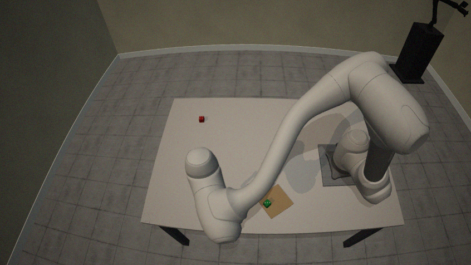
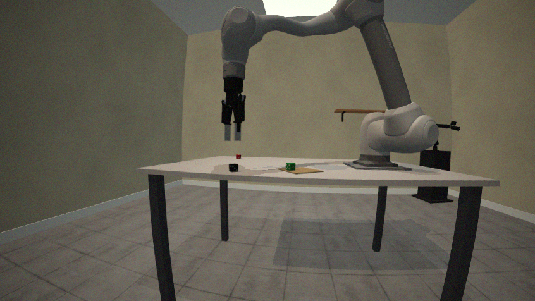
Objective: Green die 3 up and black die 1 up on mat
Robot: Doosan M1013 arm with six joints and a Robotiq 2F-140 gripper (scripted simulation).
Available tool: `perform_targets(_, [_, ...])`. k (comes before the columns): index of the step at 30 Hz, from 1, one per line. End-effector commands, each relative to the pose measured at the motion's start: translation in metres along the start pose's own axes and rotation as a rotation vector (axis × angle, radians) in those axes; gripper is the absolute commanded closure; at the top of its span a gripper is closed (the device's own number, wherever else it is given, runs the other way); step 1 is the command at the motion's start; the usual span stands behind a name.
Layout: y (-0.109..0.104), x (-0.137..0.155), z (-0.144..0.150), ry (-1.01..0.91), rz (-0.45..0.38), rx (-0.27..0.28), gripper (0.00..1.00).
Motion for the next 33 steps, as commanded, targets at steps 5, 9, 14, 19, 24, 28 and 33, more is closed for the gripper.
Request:
perform_targets(5, [-0.0001, 0.0001, 0.0001, 0.000, 0.000, 0.000, 0.00])
perform_targets(9, [-0.0001, 0.0001, 0.0001, 0.000, 0.000, 0.000, 0.00])
perform_targets(14, [0.0002, 0.0000, 0.0001, -0.033, 0.000, 0.000, 0.00])
perform_targets(19, [0.0008, -0.0002, 0.0001, -0.101, 0.000, 0.000, 0.00])
perform_targets(24, [0.0029, -0.0008, 0.0002, -0.324, 0.000, 0.000, 0.00])
perform_targets(28, [0.0045, -0.0013, 0.0002, -0.500, 0.000, 0.000, 0.00])
perform_targets(33, [0.0060, -0.0018, 0.0002, -0.669, 0.000, 0.000, 0.00])
Point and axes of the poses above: the point where the finger pads meet when closed, its own y axis out along the fingers, its own z axis across the jaws, x = y × z, the point moved 2 cm from there along -y, back along the fingers, and after that the axes turned 9 degrees about -y, right-handed, at the moved point
